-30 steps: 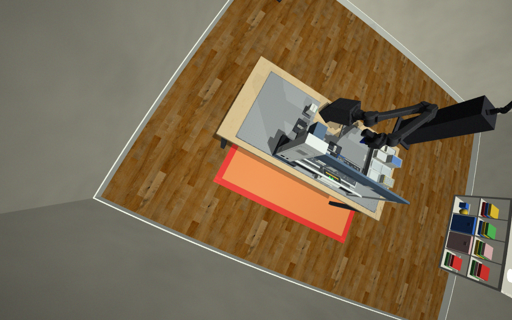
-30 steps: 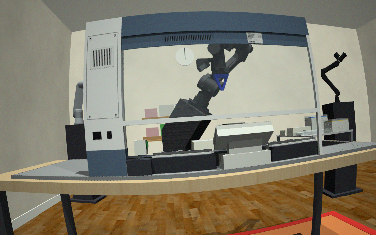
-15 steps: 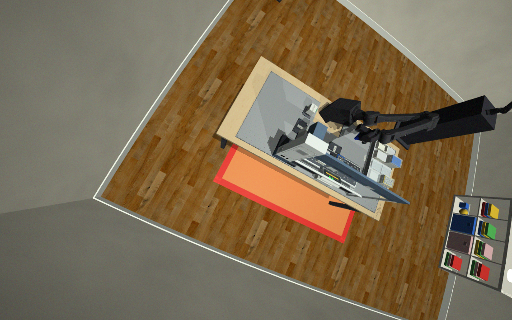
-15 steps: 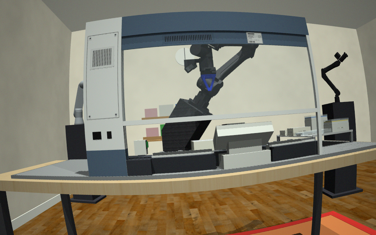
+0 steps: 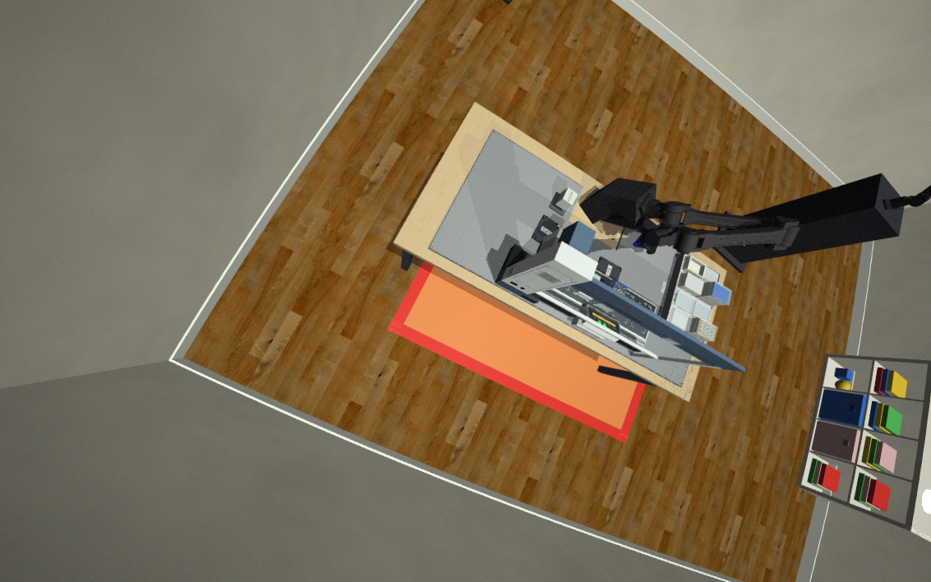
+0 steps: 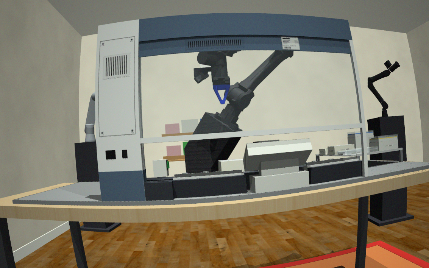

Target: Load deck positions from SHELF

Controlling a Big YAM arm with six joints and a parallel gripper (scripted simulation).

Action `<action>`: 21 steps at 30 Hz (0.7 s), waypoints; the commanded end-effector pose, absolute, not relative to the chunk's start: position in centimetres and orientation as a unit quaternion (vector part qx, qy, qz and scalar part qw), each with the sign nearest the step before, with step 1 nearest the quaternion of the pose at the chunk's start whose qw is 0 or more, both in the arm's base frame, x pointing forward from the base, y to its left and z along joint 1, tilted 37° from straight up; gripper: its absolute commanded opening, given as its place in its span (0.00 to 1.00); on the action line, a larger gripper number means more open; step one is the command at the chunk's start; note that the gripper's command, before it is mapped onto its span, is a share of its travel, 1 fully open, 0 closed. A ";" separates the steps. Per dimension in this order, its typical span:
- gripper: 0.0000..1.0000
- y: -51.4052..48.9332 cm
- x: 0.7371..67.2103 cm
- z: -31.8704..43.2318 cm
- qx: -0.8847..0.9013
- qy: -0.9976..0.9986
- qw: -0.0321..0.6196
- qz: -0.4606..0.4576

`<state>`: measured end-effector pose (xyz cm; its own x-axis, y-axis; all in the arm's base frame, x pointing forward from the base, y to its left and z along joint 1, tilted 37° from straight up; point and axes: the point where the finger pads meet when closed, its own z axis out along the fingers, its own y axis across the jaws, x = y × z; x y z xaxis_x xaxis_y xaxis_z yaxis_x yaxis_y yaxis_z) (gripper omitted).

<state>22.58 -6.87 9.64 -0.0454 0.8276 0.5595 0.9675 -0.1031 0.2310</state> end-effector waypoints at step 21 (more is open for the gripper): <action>0.00 -17.8 24.8 4.6 -0.668 -0.678 0.086 -0.295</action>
